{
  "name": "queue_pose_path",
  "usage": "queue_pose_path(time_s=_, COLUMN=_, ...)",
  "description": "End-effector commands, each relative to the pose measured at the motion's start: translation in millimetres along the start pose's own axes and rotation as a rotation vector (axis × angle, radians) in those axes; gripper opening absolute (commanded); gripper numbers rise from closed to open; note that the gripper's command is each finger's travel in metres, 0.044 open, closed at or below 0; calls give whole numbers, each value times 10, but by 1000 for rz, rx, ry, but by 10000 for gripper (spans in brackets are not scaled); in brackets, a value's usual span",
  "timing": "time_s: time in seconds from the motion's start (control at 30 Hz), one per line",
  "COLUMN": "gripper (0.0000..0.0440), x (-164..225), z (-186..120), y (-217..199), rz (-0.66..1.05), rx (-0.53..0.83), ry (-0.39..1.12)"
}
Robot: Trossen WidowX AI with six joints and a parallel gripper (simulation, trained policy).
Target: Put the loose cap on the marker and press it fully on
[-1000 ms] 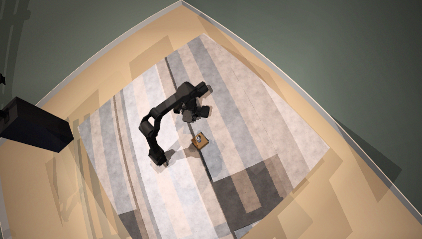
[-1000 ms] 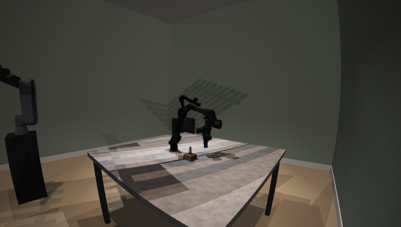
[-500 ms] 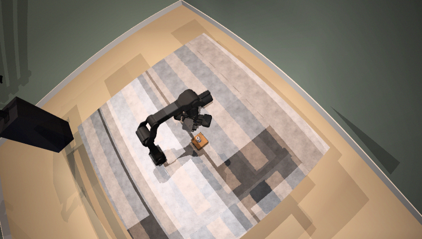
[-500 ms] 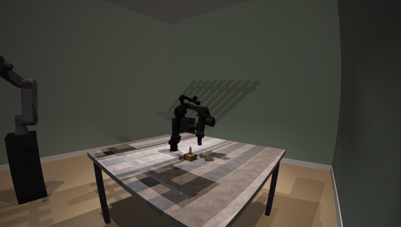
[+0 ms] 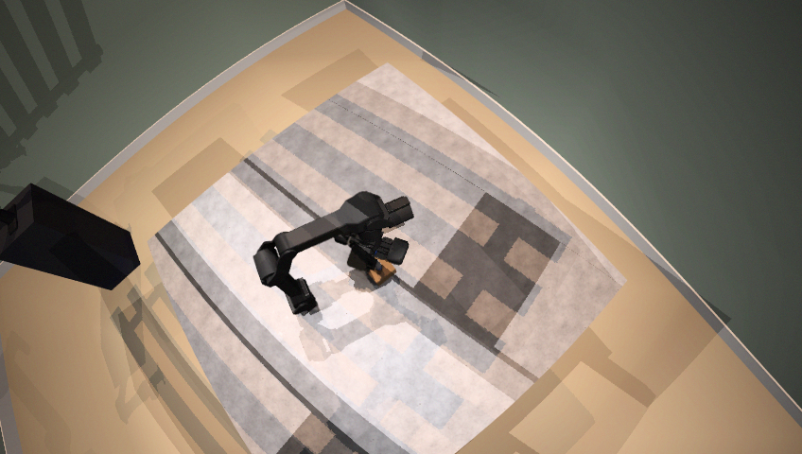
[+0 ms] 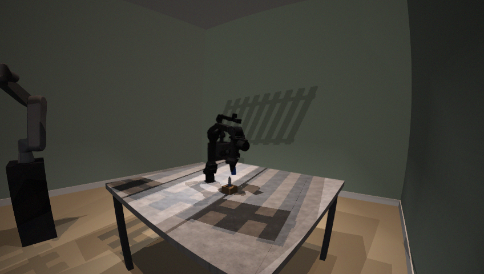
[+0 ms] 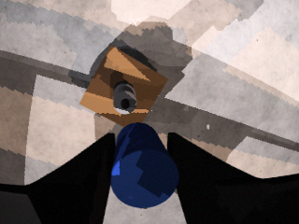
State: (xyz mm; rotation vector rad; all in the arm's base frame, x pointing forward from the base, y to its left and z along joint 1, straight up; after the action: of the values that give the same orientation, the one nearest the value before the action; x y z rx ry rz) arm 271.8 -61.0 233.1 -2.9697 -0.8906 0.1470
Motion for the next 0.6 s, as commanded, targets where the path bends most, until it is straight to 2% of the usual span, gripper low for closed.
queue_pose_path(time_s=0.0, gripper=10, x=-99, z=15, y=36, rz=17, rx=12, ry=1)
queue_pose_path(time_s=0.57, gripper=0, x=-214, z=236, y=93, rz=57, rx=55, ry=-4)
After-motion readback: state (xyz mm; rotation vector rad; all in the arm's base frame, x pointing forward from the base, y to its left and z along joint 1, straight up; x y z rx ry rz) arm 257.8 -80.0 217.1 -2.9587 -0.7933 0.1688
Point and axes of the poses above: the point midway between the two fingers, 35 mm back from their tips, its own z axis out along the fingers, its own y axis across the jaws, x = y × z, the point moved 5 cm from there along -z, back along the fingers, and after that the axes turned 3 degrees about -z, right-handed, at the moved point
